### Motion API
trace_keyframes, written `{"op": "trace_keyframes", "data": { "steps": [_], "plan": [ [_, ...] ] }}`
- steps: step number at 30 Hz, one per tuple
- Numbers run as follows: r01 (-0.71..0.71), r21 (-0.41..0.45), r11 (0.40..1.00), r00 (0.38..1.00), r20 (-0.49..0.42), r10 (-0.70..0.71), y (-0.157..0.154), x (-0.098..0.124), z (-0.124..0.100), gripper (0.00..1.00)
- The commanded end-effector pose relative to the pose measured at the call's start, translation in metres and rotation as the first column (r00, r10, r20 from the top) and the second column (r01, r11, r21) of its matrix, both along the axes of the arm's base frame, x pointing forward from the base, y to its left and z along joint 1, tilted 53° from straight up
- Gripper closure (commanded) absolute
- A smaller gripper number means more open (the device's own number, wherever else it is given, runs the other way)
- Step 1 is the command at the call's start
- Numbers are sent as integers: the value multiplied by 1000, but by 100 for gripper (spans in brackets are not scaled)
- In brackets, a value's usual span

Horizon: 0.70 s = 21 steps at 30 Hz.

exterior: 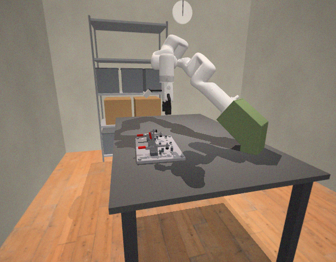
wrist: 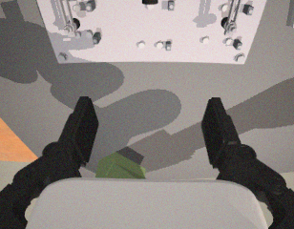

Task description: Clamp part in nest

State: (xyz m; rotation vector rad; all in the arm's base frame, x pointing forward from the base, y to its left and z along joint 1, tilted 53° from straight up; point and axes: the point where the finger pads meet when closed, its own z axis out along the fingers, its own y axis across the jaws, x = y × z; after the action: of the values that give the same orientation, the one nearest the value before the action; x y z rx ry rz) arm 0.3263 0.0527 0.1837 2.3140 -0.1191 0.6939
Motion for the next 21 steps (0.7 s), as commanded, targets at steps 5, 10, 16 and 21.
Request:
{"op": "trace_keyframes", "data": {
  "steps": [5, 10, 16, 21],
  "plan": [
    [-1, 2, 1000, 1000, 2, 1, 0, 0, 1, 0],
    [-1, 2, 1000, 1000, 2, 1, -4, 0, 6, 0],
    [-1, 2, 1000, 1000, 2, 1, -12, -1, 14, 0],
    [-1, 2, 1000, 1000, 2, 1, -29, -2, 31, 0]
  ]
}}
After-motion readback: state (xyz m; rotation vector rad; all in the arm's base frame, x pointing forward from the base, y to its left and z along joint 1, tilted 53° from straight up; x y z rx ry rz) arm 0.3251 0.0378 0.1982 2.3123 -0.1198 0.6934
